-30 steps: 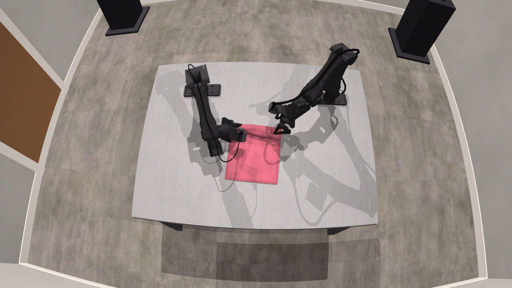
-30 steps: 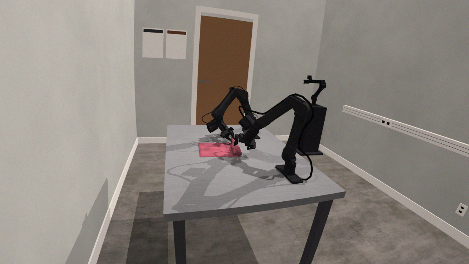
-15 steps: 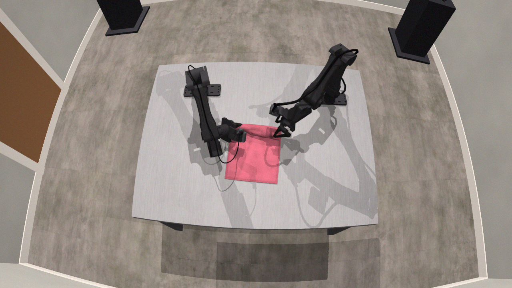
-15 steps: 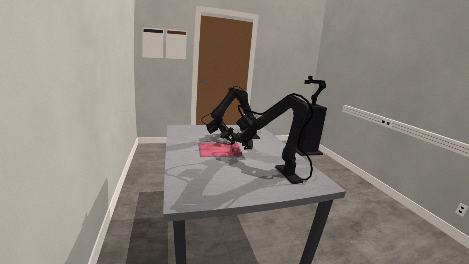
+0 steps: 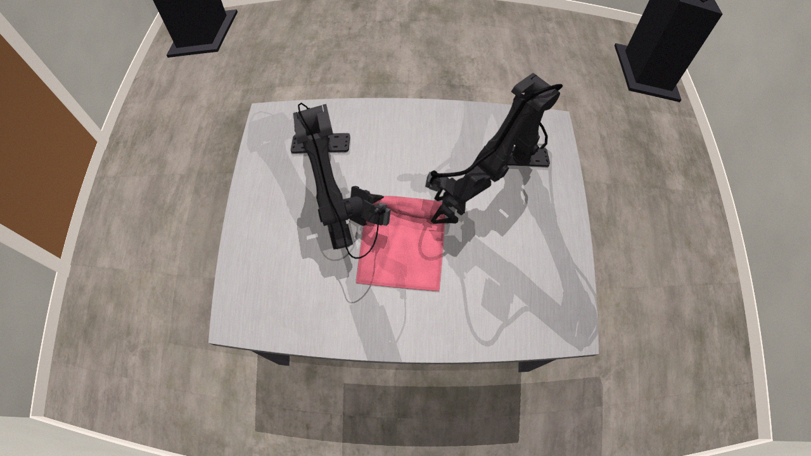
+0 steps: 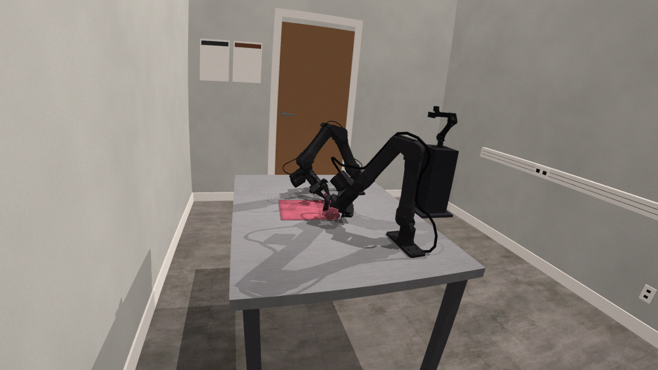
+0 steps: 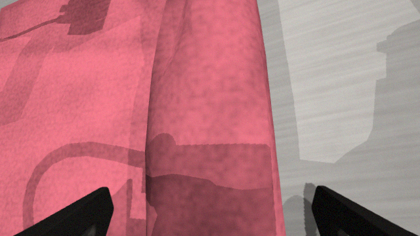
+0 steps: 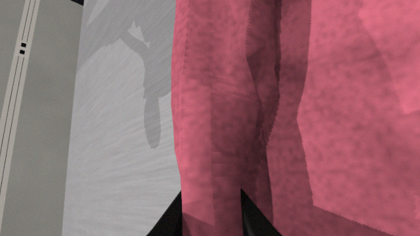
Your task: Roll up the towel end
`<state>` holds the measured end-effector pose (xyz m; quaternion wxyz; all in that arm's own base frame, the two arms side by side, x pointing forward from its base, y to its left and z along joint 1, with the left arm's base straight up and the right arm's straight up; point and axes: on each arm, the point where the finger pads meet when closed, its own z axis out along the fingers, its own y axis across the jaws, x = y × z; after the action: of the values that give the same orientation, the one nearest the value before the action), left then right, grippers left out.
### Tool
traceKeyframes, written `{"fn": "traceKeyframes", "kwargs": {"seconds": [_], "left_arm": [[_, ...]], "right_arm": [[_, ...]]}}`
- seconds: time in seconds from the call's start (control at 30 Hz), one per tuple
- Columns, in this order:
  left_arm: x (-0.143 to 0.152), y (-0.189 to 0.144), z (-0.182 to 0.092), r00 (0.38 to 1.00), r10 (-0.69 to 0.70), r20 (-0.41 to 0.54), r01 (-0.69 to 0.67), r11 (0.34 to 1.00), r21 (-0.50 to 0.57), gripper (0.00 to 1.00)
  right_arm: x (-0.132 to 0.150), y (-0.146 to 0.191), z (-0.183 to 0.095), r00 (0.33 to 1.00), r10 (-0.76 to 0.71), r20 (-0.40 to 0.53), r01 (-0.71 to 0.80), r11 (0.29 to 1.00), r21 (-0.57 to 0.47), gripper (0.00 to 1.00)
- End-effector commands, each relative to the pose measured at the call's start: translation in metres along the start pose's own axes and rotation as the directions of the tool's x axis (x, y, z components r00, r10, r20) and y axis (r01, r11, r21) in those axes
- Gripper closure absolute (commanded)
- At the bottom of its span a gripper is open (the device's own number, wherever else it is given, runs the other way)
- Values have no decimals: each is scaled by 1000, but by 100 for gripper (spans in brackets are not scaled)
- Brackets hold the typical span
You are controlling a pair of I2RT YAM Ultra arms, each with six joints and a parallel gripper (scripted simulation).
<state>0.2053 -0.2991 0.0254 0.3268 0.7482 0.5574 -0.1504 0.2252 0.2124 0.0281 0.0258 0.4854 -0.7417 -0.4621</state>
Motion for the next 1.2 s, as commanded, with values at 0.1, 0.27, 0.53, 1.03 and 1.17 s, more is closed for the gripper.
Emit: {"fn": "traceKeyframes", "kwargs": {"seconds": [0.1, 0.27, 0.53, 1.03, 1.17], "left_arm": [[-7, 3, 6, 1000, 16, 27, -16, 1000, -15, 15], [-6, 2, 7, 1000, 16, 27, -16, 1000, -15, 36], [-6, 2, 7, 1000, 16, 27, -16, 1000, -15, 55], [-6, 2, 7, 1000, 16, 27, -16, 1000, -15, 76], [-6, 2, 7, 1000, 16, 27, -16, 1000, -15, 78]], "right_arm": [[-1, -6, 0, 1000, -9, 1, 9, 1000, 2, 78], [-1, -6, 0, 1000, -9, 1, 9, 1000, 2, 78], [-1, -6, 0, 1000, -9, 1, 9, 1000, 2, 78], [-1, -6, 0, 1000, -9, 1, 9, 1000, 2, 78], [-1, -6, 0, 1000, -9, 1, 9, 1000, 2, 78]]}}
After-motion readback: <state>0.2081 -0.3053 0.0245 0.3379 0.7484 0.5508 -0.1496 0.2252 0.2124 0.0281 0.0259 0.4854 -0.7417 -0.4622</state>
